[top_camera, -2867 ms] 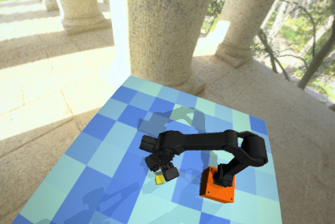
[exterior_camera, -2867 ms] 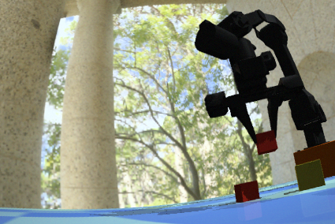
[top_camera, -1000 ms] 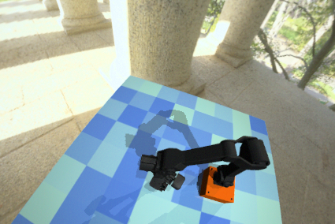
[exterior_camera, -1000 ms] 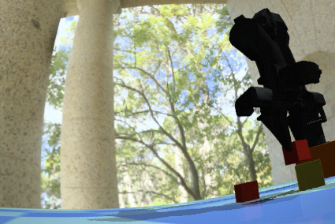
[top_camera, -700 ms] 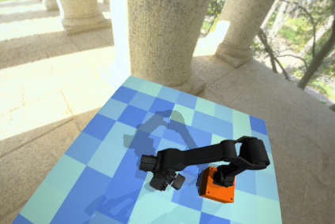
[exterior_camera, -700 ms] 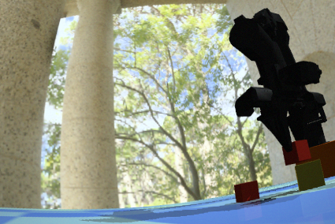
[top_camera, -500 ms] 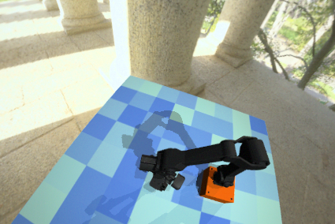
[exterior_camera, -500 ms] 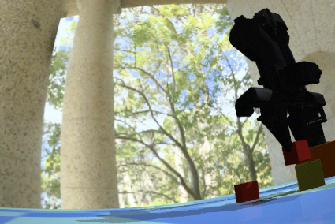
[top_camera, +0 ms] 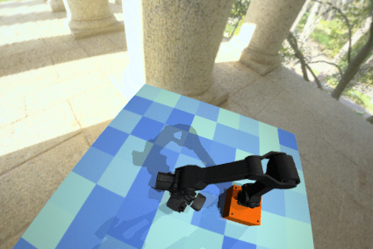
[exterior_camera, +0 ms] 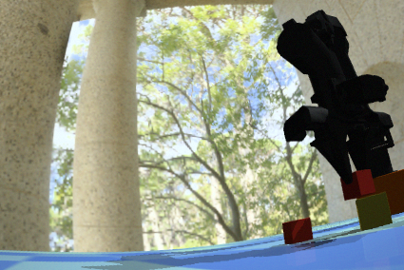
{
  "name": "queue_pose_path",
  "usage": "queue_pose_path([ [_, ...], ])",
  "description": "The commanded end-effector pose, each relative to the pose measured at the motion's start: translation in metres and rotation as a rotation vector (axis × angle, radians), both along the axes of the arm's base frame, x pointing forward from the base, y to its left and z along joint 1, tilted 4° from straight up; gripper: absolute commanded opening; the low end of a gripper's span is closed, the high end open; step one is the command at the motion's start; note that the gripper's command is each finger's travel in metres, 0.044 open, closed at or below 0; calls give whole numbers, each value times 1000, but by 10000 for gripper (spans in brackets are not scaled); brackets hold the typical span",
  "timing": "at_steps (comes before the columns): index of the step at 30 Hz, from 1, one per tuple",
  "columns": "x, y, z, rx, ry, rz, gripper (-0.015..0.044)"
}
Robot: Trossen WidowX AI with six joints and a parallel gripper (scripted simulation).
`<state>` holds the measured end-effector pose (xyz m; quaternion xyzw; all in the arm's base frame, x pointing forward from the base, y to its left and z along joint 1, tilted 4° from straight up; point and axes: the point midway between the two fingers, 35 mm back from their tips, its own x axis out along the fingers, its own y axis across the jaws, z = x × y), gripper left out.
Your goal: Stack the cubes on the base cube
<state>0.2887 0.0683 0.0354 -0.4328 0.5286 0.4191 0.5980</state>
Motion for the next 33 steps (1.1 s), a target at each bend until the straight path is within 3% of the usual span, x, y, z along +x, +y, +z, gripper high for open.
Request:
queue_pose_path([
  [1,0,-1,-2,-5,4,-4,105],
  [11,0,-1,-2,-5,4,-4,105],
  [15,0,-1,-2,-5,4,-4,205],
  [33,-2,-1,21,0,0,0,205],
])
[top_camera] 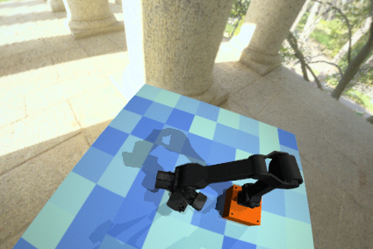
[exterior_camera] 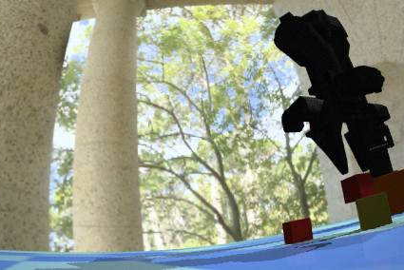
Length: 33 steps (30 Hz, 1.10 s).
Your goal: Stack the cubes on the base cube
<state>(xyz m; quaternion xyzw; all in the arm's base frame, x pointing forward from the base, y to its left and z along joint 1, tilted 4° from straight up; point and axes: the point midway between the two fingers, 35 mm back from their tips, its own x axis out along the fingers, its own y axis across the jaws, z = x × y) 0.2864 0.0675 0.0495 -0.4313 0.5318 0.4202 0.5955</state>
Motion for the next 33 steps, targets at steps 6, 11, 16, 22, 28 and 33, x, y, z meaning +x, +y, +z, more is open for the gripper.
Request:
queue_pose_path([
  [6,0,0,15,2,-9,1,205],
  [11,0,0,16,2,-9,1,205],
  [16,12,-25,22,1,-3,-51,265],
  [22,28,-71,38,3,-2,-132,265],
  [28,33,-98,48,3,-2,-172,265],
  [33,38,-97,11,3,-2,-172,265],
])
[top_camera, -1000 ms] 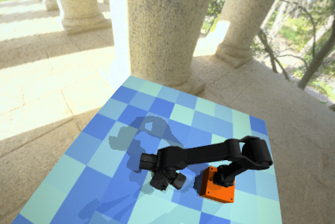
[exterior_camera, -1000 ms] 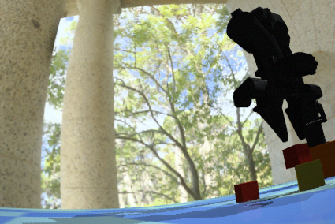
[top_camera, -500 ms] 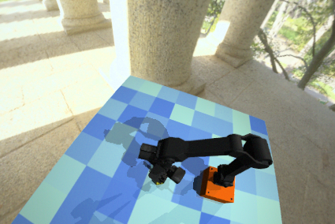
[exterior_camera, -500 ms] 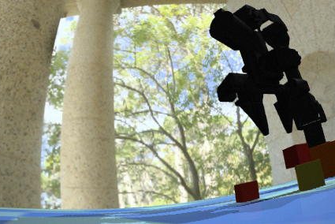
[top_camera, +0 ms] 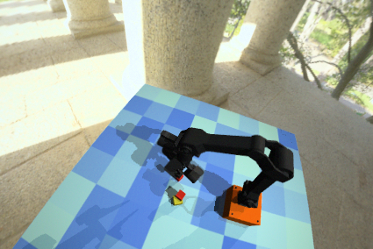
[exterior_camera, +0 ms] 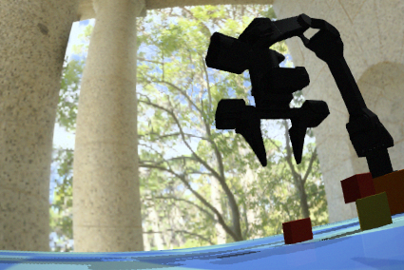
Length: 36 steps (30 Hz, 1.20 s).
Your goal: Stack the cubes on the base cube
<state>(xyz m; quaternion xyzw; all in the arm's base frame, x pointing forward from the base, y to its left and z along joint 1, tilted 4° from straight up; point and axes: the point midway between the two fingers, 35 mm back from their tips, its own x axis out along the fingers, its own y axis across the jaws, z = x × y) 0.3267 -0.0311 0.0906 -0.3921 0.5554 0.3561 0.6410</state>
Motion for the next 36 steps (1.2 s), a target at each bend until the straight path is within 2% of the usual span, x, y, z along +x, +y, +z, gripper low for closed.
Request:
queue_pose_path([
  [1,-2,2,-41,9,41,5,265],
  [12,-1,3,-70,9,41,5,265],
  [36,2,4,-99,9,41,5,265],
])
